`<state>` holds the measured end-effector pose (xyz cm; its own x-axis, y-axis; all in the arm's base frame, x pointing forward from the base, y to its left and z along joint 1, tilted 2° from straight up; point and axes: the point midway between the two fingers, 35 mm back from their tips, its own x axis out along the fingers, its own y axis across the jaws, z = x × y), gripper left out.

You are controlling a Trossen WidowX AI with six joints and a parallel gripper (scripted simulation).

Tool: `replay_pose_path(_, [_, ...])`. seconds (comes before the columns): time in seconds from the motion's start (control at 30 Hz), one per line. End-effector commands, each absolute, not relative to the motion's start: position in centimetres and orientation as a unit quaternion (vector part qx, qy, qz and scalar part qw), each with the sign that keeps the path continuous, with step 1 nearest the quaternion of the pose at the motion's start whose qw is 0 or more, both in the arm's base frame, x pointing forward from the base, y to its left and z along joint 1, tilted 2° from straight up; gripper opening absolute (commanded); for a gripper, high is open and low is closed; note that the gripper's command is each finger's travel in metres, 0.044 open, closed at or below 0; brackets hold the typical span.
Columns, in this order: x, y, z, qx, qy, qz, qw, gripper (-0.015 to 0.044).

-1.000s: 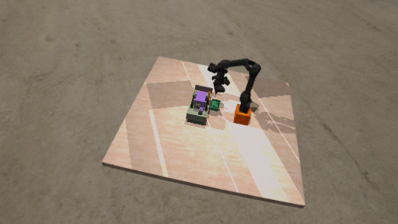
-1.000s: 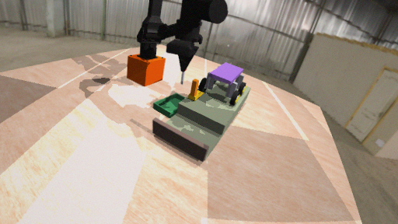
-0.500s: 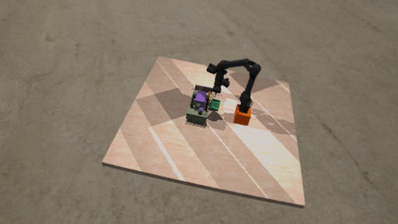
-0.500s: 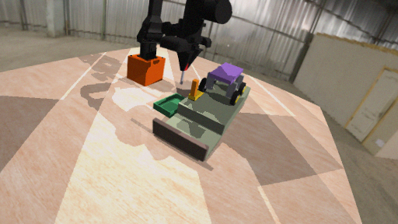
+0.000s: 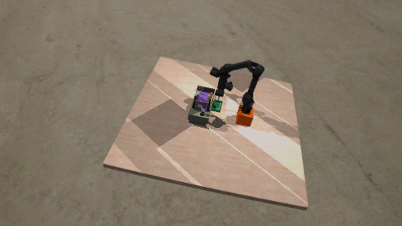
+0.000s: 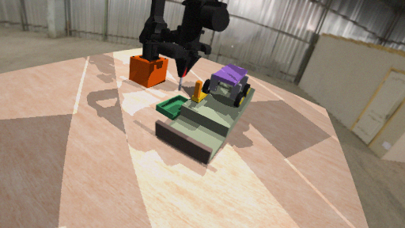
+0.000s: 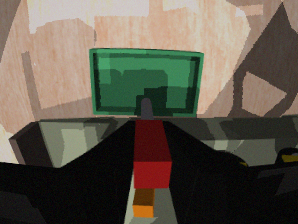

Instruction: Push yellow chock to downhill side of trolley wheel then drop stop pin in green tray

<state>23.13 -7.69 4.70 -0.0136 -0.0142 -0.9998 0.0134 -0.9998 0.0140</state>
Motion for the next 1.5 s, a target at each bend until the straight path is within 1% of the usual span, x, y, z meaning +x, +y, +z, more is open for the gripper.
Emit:
replay_pose_path(0.0, [23.1,-7.8,4.1,0.701,-0.018,-0.713,0.024,0.0000])
replay_pose_path(0.2, [23.1,-8.5,2.1,0.699,-0.057,-0.710,0.064,0.0000])
replay_pose_path(0.53, [23.0,-10.3,-1.2,0.699,-0.060,-0.709,0.067,0.0000])
replay_pose_path(0.7, [22.9,-10.6,-1.6,0.699,-0.060,-0.709,0.067,0.0000])
replay_pose_path(0.93, [22.9,-10.2,-1.7,0.699,-0.060,-0.709,0.067,0.0184])
replay_pose_path(1.47, [22.9,-9.1,-2.1,0.699,-0.060,-0.709,0.066,0.0190])
